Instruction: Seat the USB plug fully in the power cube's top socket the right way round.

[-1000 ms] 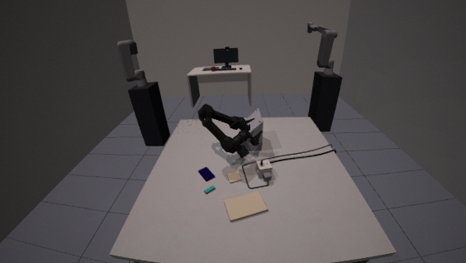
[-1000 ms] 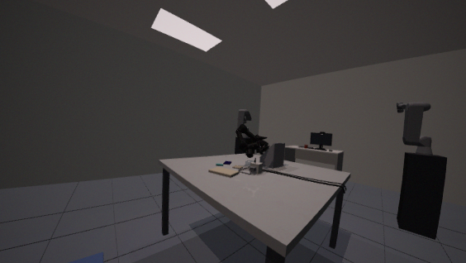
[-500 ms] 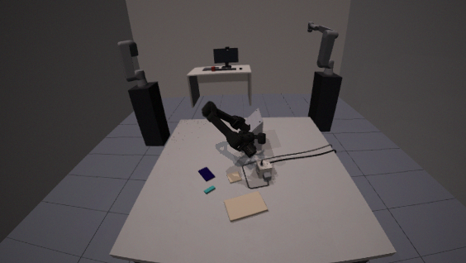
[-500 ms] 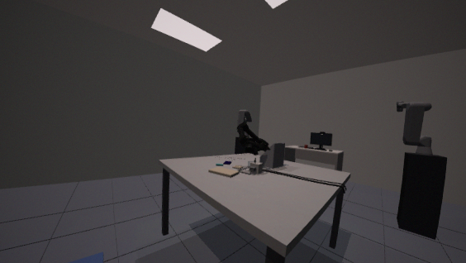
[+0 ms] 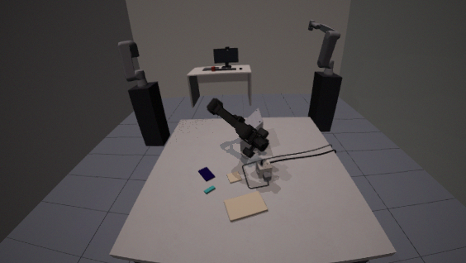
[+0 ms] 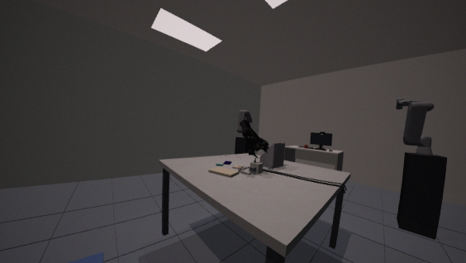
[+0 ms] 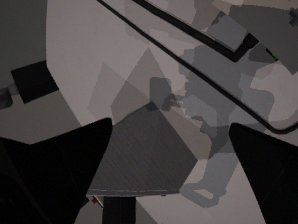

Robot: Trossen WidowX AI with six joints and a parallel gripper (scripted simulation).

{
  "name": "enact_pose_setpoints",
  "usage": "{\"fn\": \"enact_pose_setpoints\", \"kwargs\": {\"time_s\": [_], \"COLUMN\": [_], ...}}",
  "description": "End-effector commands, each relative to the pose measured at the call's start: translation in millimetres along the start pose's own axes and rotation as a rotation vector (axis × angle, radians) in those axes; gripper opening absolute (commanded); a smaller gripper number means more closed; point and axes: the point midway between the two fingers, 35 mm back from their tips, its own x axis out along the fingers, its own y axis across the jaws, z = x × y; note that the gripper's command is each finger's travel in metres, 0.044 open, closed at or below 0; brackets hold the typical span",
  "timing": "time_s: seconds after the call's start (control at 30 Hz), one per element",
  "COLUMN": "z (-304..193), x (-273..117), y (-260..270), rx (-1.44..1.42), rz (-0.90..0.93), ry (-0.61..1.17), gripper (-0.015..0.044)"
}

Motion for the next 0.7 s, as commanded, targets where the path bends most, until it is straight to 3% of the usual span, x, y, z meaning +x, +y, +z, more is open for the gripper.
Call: {"fn": "enact_pose_setpoints", "kwargs": {"time_s": [0.0,0.13,0.67], "z": [61.5,73.0,74.4], "x": [-45.6,-58.1,-58.8], "y": [-21.9,-23.1,-23.0], "rx": [-0.869,-1.020,-1.020], "rz": [-0.547,-0.639,-0.639], "ry": [0.100,0.163,0.163], "gripper": [0.0440,0.0440,0.0440]}}
